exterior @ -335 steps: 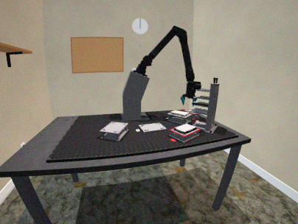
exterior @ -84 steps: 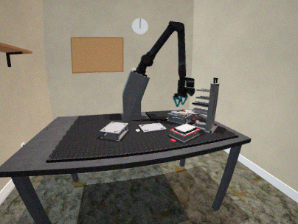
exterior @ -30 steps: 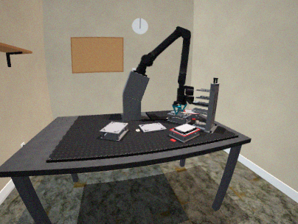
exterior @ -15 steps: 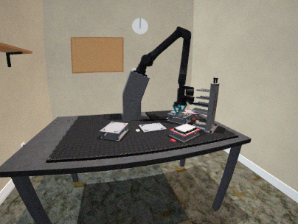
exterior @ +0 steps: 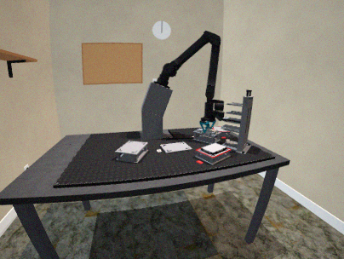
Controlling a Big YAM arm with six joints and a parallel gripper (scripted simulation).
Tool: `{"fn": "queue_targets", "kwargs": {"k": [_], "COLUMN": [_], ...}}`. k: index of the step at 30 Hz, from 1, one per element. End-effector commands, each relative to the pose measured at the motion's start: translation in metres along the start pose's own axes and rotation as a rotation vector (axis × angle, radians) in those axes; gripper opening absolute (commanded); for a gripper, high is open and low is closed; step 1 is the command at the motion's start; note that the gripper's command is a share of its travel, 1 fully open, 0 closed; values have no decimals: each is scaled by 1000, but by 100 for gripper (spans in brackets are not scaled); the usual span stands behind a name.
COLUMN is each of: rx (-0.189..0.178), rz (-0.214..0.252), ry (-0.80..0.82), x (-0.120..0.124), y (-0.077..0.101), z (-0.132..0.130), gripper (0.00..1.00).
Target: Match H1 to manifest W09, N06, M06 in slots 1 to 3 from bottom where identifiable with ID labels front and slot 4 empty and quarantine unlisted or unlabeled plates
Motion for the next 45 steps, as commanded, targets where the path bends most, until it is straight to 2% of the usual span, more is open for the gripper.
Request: {"fn": "queue_targets", "kwargs": {"k": [1,45], "rx": [0,-2], "rz": [-16,-19], "ry": [-1,-1], "x": [-5,-7], "y": [12,51], "z": [2,-1], "gripper": [86,86]}}
Point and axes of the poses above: the point where the finger pads meet when closed, its own y axis back along the fingers, its own z axis across the jaws, x = y × z, the point moved 3 cm from there along y, back along the fingers, and after that the axes turned 3 degrees about -y, right-handed, at the moved point
